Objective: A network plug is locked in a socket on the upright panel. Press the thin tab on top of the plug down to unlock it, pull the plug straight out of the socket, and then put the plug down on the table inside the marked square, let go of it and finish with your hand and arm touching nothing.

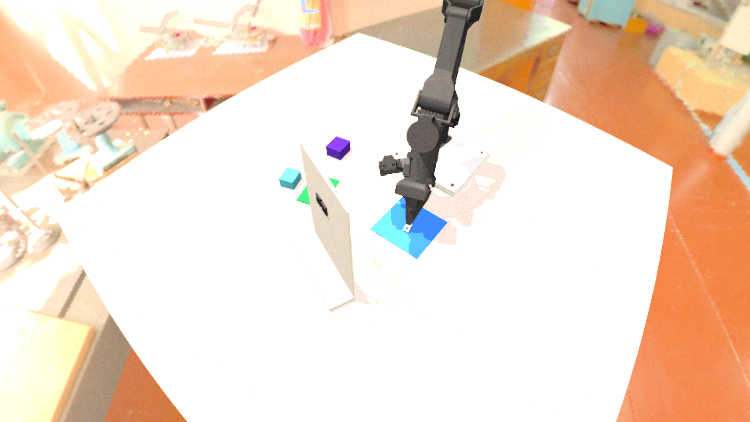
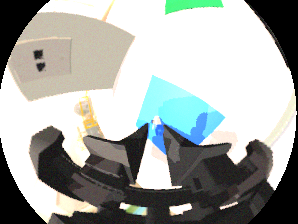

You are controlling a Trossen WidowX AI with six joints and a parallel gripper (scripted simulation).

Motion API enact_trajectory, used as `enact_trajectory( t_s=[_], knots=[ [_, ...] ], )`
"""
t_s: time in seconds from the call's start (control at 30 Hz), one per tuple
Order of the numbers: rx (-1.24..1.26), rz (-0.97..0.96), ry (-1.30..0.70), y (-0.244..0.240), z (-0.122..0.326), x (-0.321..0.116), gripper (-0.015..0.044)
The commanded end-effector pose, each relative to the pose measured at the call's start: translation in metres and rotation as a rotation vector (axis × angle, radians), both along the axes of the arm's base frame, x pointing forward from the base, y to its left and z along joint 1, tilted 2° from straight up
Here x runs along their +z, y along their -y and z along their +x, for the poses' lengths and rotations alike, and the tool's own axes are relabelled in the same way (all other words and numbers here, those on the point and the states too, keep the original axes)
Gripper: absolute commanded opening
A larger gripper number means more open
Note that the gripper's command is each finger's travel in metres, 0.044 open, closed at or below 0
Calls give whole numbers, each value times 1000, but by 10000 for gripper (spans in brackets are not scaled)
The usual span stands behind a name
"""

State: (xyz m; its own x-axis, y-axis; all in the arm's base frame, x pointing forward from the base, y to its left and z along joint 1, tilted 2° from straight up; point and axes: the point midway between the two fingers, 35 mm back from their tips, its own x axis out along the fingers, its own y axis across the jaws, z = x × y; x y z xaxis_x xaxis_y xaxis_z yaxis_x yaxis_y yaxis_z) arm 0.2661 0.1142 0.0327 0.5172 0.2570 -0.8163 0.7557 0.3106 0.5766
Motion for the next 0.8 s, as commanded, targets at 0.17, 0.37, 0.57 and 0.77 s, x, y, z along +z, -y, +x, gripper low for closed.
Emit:
enact_trajectory(
  t_s=[0.17,0.37,0.57,0.77],
  knots=[
    [0,0,0,0,-1,1,156],
    [-1,0,-1,2,-3,6,156],
    [-1,0,-2,3,-6,11,156],
    [-1,0,-3,5,-9,15,156]
  ],
)
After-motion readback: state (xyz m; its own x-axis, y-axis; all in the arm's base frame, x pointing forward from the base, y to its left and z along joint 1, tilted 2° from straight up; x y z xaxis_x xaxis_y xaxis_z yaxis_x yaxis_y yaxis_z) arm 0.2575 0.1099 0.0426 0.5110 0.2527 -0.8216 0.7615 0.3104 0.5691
